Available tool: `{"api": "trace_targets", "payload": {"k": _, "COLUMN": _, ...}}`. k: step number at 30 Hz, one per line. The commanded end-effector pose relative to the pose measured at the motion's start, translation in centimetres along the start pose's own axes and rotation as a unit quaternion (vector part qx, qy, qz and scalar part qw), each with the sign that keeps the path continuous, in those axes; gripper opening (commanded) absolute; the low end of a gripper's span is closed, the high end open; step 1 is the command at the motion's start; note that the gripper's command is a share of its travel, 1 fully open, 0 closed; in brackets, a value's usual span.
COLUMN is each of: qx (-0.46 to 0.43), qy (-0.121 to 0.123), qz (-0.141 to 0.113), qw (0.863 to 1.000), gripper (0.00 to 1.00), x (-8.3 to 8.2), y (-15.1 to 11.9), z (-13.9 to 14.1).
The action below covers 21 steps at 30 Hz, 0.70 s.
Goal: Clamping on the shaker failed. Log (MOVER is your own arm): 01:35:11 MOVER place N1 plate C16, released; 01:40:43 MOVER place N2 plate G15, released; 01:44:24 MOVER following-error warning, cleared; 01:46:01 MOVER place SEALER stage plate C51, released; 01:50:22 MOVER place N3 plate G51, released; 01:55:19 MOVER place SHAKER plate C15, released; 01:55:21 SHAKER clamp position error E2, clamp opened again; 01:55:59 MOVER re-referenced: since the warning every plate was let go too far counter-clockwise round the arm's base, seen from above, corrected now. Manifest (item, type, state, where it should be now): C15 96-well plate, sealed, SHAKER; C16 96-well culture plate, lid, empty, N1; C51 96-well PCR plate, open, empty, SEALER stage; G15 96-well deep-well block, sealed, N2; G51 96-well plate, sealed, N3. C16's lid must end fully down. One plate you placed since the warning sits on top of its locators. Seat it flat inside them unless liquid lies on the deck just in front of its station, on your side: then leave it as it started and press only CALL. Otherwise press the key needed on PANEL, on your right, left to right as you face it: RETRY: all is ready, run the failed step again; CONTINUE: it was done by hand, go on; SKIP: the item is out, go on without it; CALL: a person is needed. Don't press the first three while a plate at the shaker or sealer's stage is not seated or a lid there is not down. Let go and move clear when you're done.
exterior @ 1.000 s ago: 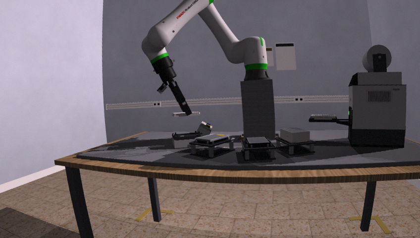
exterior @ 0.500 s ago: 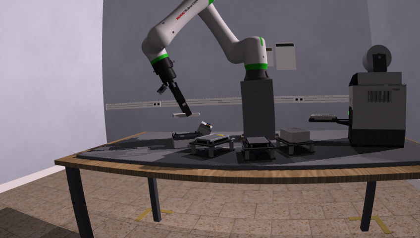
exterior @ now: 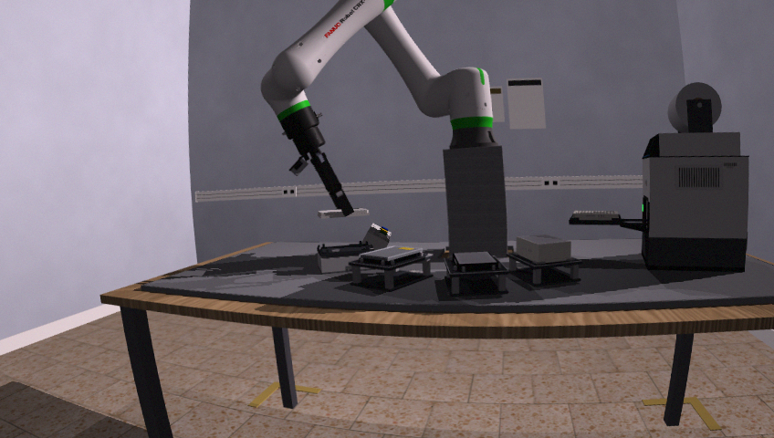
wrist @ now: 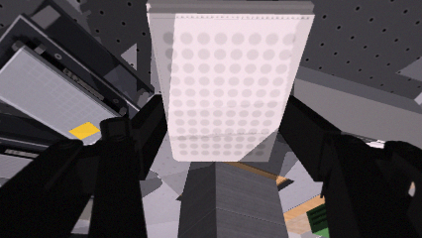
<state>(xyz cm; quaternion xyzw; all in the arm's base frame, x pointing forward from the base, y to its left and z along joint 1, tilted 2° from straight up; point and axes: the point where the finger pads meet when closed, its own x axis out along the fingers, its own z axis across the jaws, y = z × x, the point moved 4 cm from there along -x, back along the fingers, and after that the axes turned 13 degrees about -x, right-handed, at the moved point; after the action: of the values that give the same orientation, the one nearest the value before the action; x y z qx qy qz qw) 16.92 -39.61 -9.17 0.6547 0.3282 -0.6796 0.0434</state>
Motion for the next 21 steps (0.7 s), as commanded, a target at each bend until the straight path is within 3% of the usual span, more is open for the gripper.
{"api": "trace_targets", "payload": {"k": 1, "qx": 0.0, "qy": 0.0, "qz": 0.001, "qw": 1.0, "gripper": 0.1, "x": 0.01, "y": 0.09, "z": 0.02}}
{"api": "trace_targets", "payload": {"k": 21, "qx": 0.0, "qy": 0.0, "qz": 0.001, "qw": 1.0, "gripper": 0.1, "x": 0.53, "y": 0.33, "z": 0.07}}
